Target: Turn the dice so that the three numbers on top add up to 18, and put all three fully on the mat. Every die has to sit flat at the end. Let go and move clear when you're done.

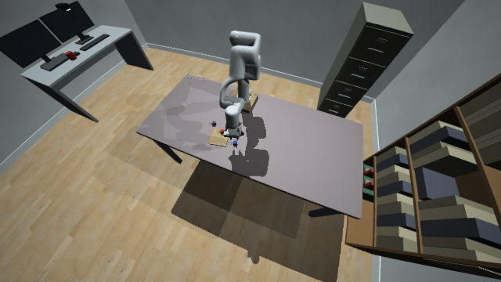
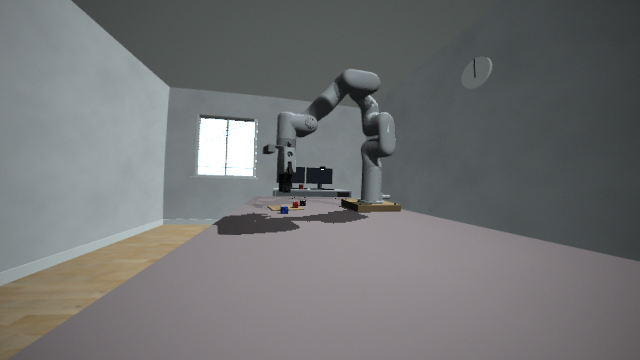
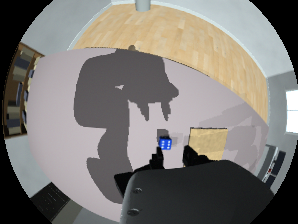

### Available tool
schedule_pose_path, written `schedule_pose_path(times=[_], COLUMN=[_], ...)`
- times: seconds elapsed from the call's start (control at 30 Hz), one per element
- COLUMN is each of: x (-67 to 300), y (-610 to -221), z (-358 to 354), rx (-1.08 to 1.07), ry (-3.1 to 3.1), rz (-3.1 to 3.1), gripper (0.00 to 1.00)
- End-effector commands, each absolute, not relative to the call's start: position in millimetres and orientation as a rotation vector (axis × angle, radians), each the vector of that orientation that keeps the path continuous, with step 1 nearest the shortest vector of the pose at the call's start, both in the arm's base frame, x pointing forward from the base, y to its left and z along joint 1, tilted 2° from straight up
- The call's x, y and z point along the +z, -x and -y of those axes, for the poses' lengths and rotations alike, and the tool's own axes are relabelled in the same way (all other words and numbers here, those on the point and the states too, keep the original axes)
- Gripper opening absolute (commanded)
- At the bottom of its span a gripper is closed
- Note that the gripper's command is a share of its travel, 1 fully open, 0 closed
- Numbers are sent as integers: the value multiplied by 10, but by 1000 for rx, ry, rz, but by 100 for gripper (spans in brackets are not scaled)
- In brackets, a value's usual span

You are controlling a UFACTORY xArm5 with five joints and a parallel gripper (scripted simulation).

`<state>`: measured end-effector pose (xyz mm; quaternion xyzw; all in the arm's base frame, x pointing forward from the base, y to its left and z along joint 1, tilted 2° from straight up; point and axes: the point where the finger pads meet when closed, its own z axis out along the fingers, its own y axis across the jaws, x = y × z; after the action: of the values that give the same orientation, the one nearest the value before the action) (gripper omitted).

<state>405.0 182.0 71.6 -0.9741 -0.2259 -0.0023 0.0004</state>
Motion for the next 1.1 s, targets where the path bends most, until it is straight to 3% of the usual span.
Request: schedule_pose_path(times=[0.0, 1.07], x=[719, 365], y=[-4062, -4058], z=[-1826, -1843], rx=[-13, -13], ry=[3059, 3059], rz=[709, 709], gripper=[42, 42])
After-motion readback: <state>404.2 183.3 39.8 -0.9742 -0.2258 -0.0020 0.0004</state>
